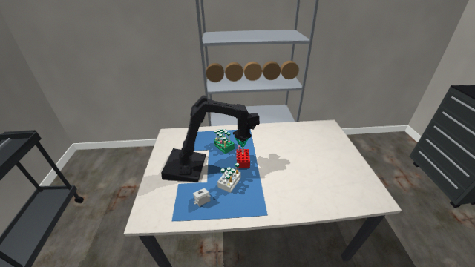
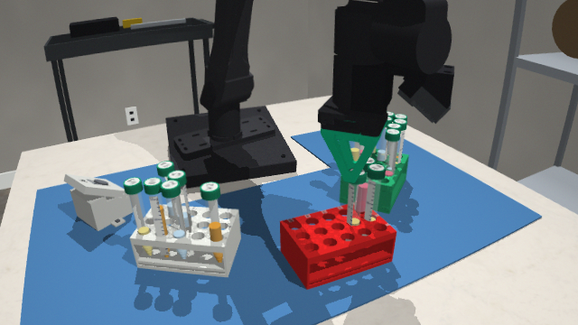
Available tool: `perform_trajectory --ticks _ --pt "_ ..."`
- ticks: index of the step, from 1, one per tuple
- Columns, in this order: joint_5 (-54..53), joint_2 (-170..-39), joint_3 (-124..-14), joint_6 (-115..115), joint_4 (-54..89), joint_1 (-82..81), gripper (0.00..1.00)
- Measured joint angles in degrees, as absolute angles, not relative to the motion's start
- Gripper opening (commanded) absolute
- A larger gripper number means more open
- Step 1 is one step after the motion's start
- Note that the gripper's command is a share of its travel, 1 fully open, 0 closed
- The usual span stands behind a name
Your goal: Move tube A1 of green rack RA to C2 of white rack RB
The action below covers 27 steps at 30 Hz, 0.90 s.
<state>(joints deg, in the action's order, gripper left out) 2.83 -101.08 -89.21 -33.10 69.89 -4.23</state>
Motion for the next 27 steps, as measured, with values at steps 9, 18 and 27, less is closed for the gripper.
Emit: perform_trajectory --ticks 9,18,27 --pt "2.8 -101.1 -89.2 -33.1 69.9 -4.2 0.30" --pt "2.9 -101.1 -89.2 -33.1 69.6 -4.2 0.30" --pt "2.9 -101.1 -89.2 -33.1 69.5 -4.2 0.30"
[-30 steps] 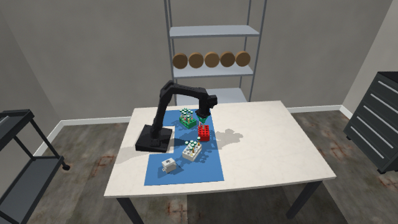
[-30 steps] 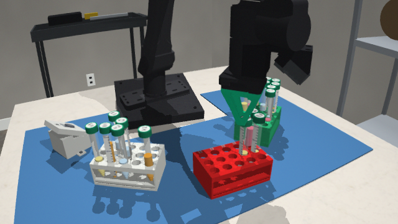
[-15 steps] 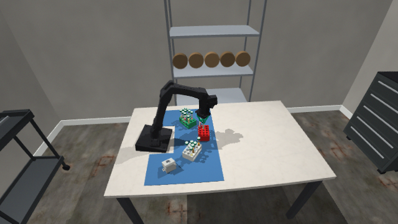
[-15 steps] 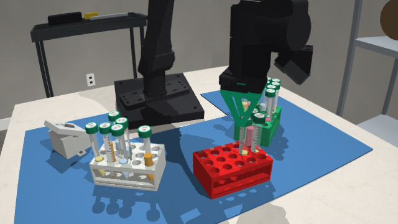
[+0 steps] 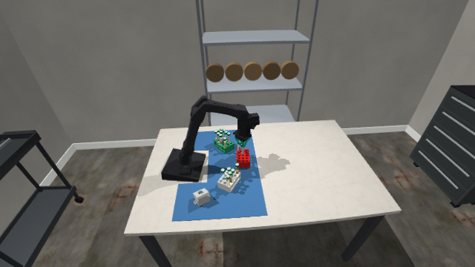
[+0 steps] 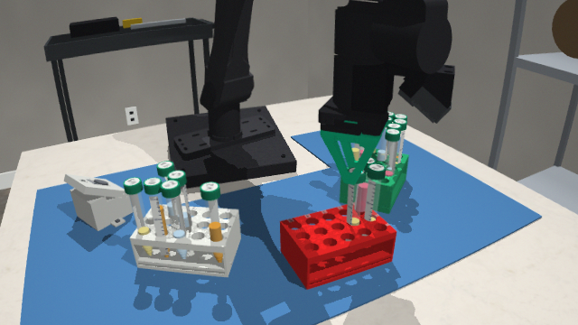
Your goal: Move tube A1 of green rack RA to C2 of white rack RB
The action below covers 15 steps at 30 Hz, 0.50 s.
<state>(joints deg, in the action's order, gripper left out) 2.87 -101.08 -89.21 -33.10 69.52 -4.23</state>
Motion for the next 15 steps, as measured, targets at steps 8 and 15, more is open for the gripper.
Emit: perform_trajectory --ticks 8,15 --pt "2.9 -101.1 -90.9 -33.0 71.3 -4.3 0.30" --pt "2.9 -100.7 -94.4 -32.8 74.5 -4.5 0.30"
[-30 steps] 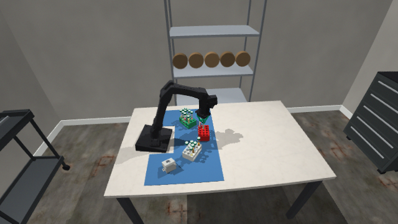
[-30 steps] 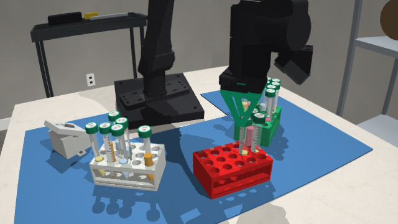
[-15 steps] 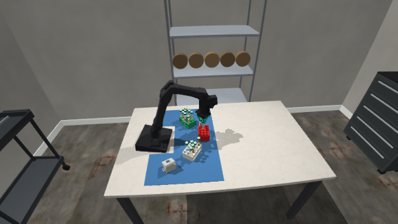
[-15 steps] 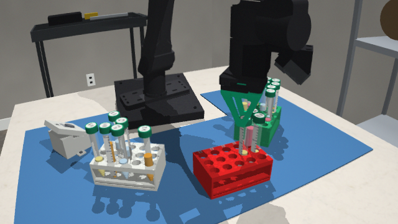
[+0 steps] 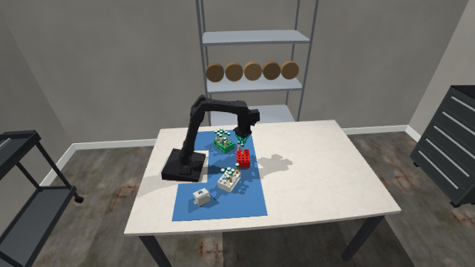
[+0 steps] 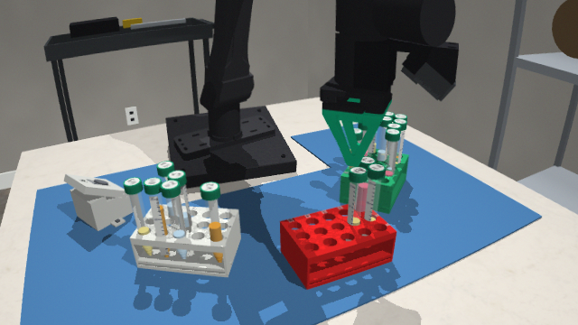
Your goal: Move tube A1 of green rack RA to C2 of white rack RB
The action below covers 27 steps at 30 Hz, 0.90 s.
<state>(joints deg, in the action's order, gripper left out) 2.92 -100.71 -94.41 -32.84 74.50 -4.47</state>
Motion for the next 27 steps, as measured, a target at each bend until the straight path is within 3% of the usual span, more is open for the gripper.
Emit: perform_trajectory --ticks 19,27 --pt "3.0 -100.1 -103.9 -32.5 83.9 -4.8 0.30" --pt "2.9 -94.4 -94.6 -26.9 83.2 -4.1 0.30"
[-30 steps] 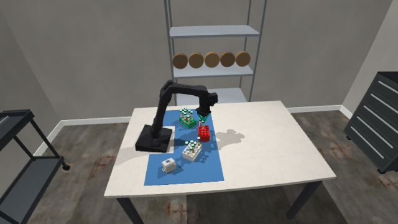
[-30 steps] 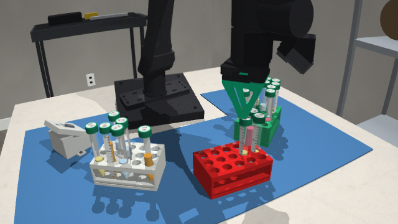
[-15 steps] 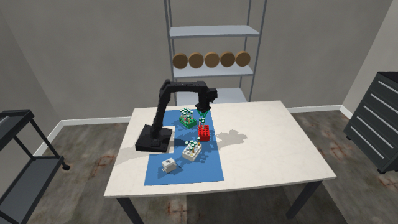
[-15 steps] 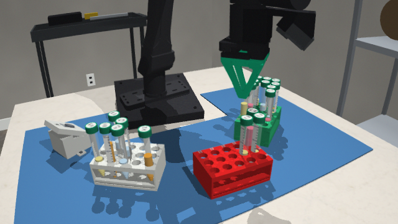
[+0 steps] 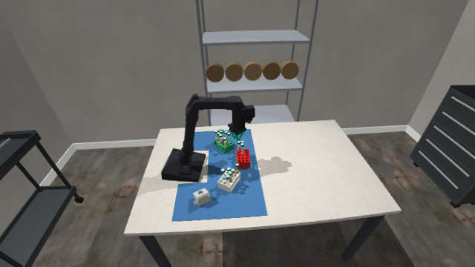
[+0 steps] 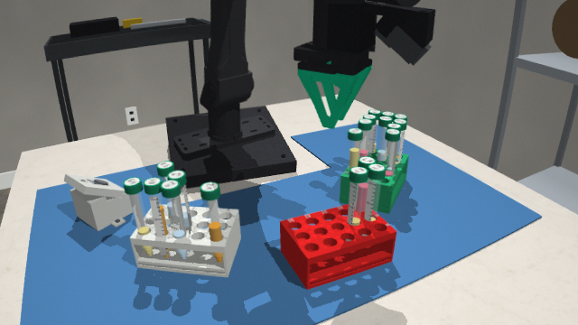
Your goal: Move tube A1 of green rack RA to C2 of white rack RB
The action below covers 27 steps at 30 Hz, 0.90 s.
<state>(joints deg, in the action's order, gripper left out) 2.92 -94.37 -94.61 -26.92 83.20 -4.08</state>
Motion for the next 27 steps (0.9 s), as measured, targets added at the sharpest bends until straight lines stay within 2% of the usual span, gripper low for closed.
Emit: perform_trajectory --ticks 8,15,27 --pt "2.7 -82.9 -83.0 -15.2 82.6 -2.0 0.30" --pt "2.3 -82.4 -83.0 -8.4 82.2 -1.4 0.30" --pt "0.5 -86.3 -87.2 -18.7 82.3 13.8 0.30"
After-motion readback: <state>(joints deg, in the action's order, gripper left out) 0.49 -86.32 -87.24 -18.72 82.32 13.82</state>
